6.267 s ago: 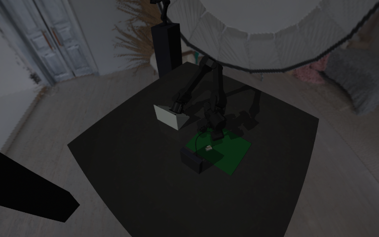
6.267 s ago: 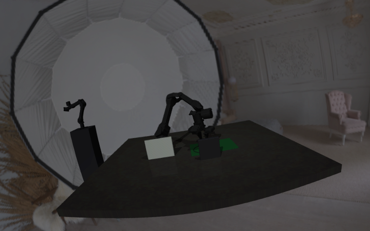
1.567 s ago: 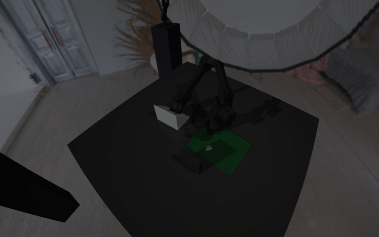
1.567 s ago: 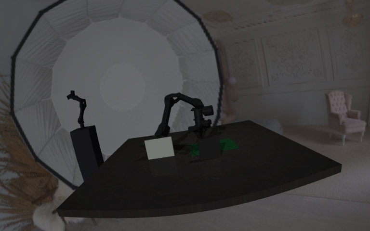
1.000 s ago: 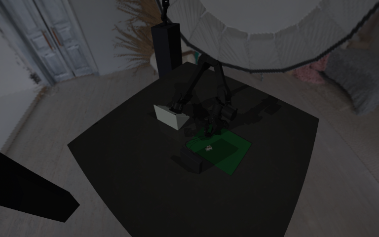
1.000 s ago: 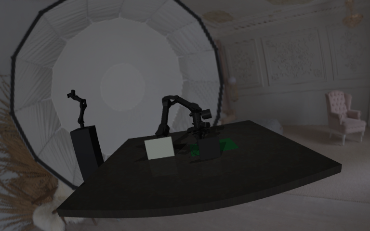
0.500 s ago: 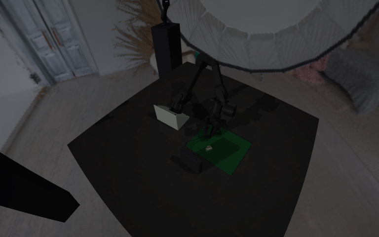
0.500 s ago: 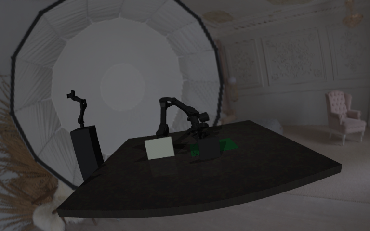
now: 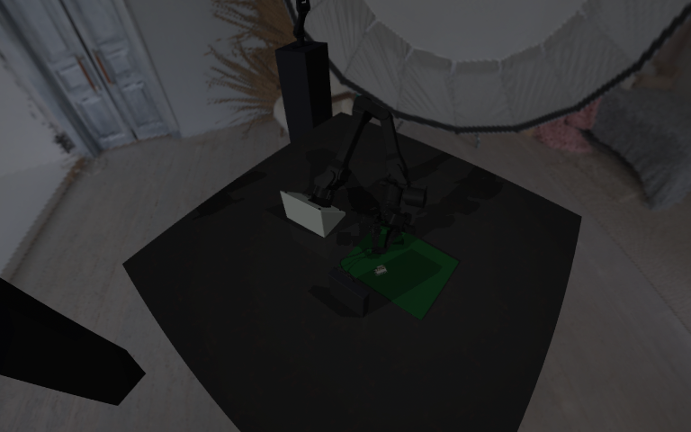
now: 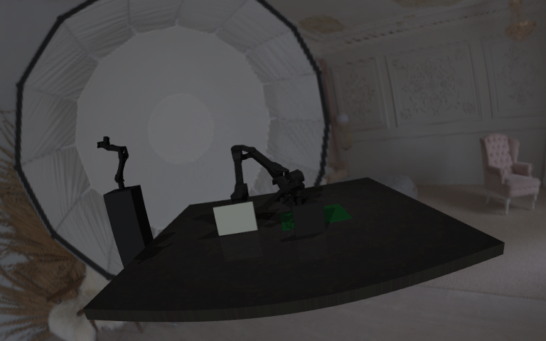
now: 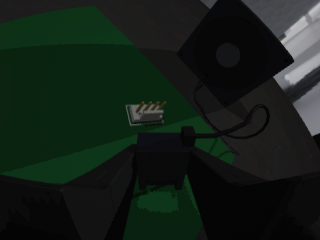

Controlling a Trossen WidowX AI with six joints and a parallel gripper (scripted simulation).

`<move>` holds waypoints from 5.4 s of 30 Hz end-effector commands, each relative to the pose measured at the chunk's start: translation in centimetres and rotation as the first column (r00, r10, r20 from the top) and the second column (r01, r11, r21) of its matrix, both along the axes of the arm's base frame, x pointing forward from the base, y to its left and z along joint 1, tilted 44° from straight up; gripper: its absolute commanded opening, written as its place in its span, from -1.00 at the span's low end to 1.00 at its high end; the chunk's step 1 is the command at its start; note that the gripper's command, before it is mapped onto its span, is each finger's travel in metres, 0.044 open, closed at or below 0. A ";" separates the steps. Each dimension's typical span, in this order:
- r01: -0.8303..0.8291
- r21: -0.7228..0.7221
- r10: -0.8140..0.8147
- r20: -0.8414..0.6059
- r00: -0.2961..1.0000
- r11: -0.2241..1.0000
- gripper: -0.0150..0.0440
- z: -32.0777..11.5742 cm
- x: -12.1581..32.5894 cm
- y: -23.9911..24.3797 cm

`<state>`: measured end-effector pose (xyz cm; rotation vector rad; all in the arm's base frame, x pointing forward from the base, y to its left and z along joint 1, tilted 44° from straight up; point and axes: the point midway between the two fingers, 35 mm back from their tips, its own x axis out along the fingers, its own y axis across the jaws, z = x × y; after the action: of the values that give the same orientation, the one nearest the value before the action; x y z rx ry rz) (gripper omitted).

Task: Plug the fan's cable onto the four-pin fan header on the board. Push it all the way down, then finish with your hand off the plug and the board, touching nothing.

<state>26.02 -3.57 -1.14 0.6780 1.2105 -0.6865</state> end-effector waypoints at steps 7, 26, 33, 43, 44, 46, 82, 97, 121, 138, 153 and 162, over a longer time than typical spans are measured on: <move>0.068 -0.098 -0.056 0.123 0.991 0.993 -0.49 0.5 0.1 0.2; 0.225 -0.172 -0.142 0.397 0.907 0.959 -0.49 2.1 -0.1 0.8; 0.288 -0.161 -0.173 0.500 0.848 0.944 -0.49 2.9 -0.3 1.0; 0.360 -0.119 -0.215 0.618 0.756 0.925 -0.49 3.9 -0.8 1.2; 0.360 -0.119 -0.215 0.618 0.756 0.925 -0.49 3.9 -0.8 1.2; 0.356 -0.122 -0.212 0.613 0.761 0.927 -0.49 3.9 -0.8 1.1; 0.350 -0.125 -0.211 0.599 0.773 0.929 -0.49 3.6 -0.6 1.3; 0.350 -0.124 -0.211 0.598 0.773 0.929 -0.49 2.6 -0.5 2.3; 0.350 -0.124 -0.211 0.598 0.773 0.929 -0.49 1.0 -0.4 3.7; 0.344 -0.126 -0.207 0.593 0.778 0.931 -0.49 0.6 -0.4 4.1; 0.344 -0.126 -0.207 0.593 0.778 0.931 -0.49 0.6 -0.4 4.1; 0.344 -0.126 -0.207 0.593 0.778 0.931 -0.49 0.6 -0.4 4.1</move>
<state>25.62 0.57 -0.57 0.8059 0.4610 -0.7795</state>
